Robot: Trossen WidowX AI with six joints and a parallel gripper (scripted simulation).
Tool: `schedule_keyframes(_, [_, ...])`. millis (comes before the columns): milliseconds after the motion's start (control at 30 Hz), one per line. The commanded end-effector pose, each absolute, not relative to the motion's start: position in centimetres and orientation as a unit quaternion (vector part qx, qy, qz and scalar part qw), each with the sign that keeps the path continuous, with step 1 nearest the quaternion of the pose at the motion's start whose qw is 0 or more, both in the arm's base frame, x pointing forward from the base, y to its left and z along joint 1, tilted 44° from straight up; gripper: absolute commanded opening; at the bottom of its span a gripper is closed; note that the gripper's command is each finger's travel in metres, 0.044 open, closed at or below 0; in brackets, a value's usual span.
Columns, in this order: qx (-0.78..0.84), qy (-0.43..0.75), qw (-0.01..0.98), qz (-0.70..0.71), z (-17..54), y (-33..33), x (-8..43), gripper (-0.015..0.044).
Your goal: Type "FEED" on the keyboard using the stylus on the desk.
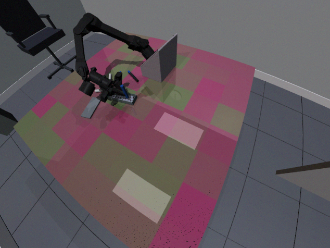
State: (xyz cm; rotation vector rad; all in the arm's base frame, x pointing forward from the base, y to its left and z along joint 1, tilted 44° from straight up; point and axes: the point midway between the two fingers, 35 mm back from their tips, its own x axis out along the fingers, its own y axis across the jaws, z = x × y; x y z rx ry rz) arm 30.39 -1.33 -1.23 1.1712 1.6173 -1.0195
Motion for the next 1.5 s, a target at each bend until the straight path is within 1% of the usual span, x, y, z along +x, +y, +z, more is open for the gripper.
schedule_keyframes(0, [0.468, 0.651, 0.435, -0.409, -1.5, -1.4, 30.3, 0.0081])
schedule_keyframes(1033, [0.468, 0.651, 0.435, -0.409, -1.9, -1.9, 30.4, 0.0081])
schedule_keyframes(1333, [0.468, 0.652, 0.435, -0.409, 0.7, 0.6, 30.2, 0.0081])
schedule_keyframes(1467, [0.468, 0.652, 0.435, -0.409, 0.7, 0.7, 30.2, 0.0081])
